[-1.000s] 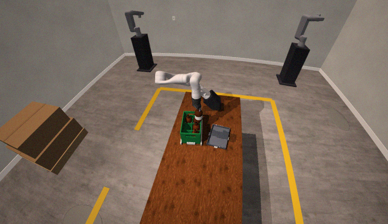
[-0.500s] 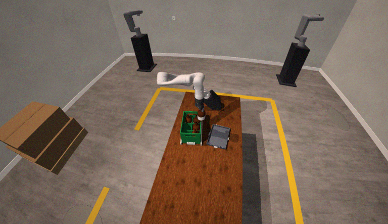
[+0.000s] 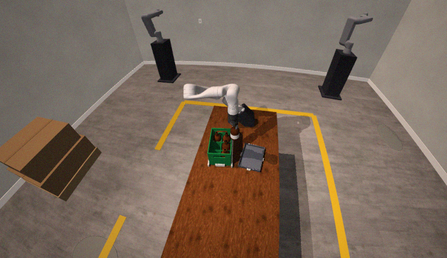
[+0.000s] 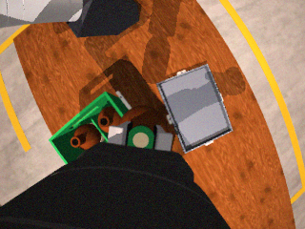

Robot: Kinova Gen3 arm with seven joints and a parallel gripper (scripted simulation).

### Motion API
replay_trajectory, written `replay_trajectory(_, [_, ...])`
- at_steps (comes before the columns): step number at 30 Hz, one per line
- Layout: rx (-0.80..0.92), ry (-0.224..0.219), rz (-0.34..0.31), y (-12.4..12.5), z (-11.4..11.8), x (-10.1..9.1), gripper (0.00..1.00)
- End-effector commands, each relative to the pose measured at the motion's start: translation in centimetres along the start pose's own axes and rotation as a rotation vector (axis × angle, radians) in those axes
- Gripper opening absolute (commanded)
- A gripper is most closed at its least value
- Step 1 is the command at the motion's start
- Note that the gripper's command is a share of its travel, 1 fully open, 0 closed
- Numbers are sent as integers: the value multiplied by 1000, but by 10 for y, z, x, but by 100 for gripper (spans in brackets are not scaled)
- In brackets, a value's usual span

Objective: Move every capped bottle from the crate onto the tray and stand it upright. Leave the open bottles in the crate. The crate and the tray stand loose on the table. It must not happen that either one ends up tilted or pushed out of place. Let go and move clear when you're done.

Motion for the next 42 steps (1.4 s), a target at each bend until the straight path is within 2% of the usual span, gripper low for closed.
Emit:
replay_trajectory(1, [-10, -1, 0, 4, 4, -1, 0])
replay_trajectory(42, [-6, -2, 0, 33, 60, -1, 0])
Point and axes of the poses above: the point where the finger pads meet when closed, its own x axis out along the fingers, its own z axis across the jaws, y = z × x, the point moved 10 cm from there along -x, back along the fingers, and after that the axes turned 11 degrees about -x, right-handed, at the moved point
